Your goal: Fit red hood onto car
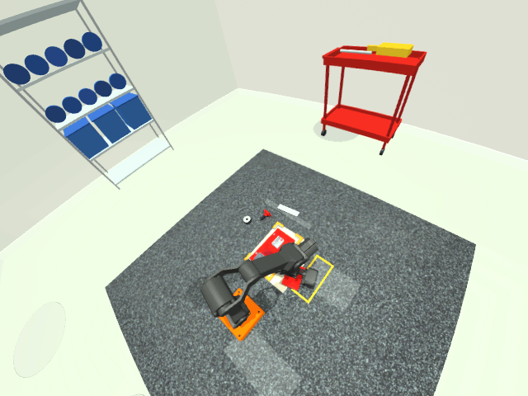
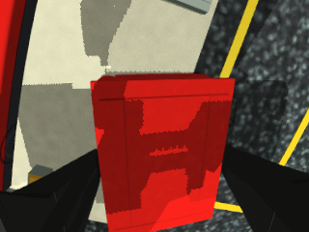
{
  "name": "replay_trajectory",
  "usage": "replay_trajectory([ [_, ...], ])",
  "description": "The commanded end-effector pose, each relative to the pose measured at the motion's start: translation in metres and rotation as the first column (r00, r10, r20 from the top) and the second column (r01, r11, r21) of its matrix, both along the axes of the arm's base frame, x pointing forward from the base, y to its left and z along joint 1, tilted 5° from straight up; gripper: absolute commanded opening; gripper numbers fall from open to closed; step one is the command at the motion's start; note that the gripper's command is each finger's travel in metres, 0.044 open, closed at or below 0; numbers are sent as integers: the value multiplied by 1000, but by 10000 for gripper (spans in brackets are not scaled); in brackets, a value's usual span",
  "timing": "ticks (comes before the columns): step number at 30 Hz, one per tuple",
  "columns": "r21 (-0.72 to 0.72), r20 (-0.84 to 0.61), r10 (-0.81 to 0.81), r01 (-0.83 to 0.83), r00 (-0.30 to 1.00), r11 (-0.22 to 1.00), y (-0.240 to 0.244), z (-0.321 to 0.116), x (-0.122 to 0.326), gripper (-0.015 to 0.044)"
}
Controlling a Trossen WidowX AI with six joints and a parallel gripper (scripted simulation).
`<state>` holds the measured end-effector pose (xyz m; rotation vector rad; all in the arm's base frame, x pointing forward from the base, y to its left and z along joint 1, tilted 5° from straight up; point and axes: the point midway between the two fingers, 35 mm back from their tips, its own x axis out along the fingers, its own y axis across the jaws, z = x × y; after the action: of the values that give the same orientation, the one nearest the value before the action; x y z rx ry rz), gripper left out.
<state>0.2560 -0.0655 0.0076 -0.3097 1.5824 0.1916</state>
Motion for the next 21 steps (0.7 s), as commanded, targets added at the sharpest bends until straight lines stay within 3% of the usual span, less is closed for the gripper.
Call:
replay_trajectory([
  [1, 0, 0, 0, 0, 1000, 1000, 0, 4, 0, 189],
  [8, 0, 0, 0, 0, 1000, 1000, 2, 21, 1, 5],
  [21, 0, 1, 0, 0, 1000, 1000, 5, 69, 2, 0],
])
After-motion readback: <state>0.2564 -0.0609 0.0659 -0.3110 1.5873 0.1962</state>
